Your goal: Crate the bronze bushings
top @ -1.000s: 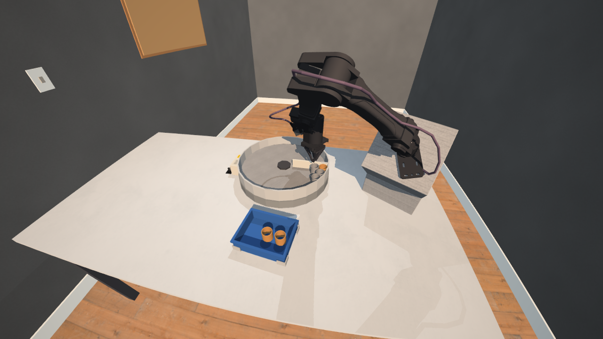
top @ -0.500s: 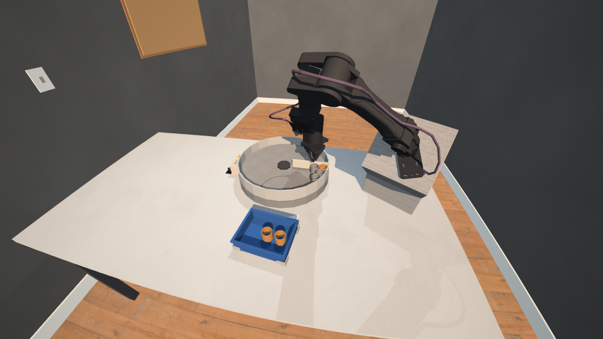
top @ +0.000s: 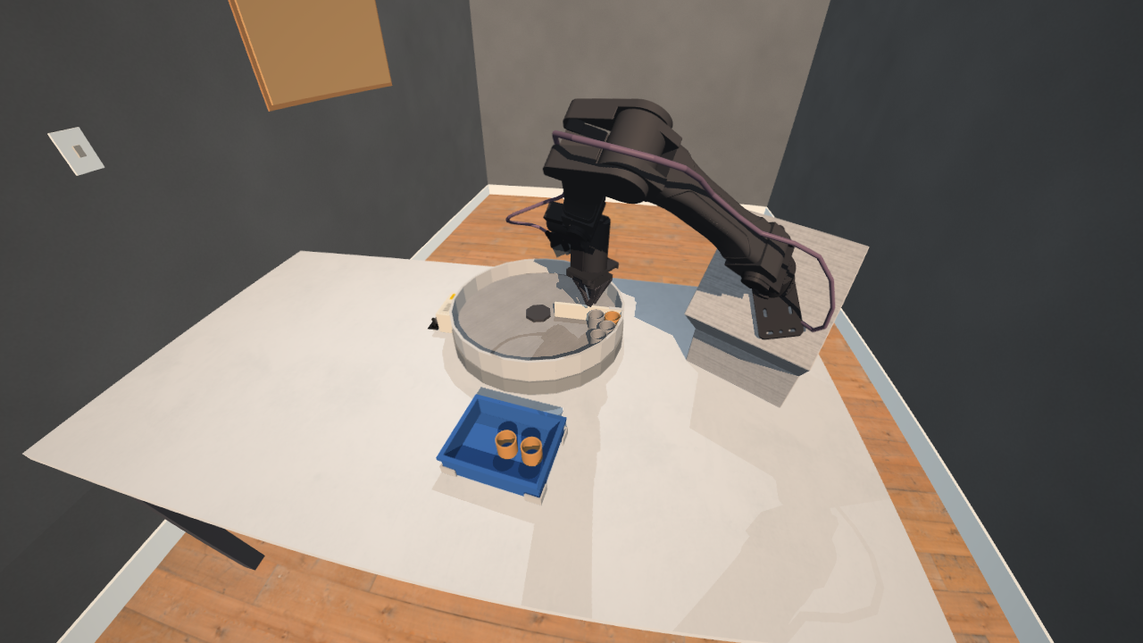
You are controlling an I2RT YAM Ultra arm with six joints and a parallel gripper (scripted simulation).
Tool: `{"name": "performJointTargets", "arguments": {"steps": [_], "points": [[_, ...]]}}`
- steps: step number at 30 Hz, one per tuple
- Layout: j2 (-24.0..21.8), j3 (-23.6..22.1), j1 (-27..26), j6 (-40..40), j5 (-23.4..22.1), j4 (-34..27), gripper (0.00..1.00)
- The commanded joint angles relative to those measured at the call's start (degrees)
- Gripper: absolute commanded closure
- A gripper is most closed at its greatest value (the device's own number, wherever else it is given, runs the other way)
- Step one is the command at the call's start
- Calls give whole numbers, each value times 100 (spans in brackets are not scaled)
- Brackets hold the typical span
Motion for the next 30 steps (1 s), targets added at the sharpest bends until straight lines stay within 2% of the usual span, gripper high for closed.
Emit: {"name": "performJointTargets", "arguments": {"steps": [1, 25, 30], "points": [[-109, 154, -54, 38, -10, -101, 85], [-112, 152, -55, 36, -10, -101, 85], [-152, -135, -98, -16, -15, -25, 85]]}}
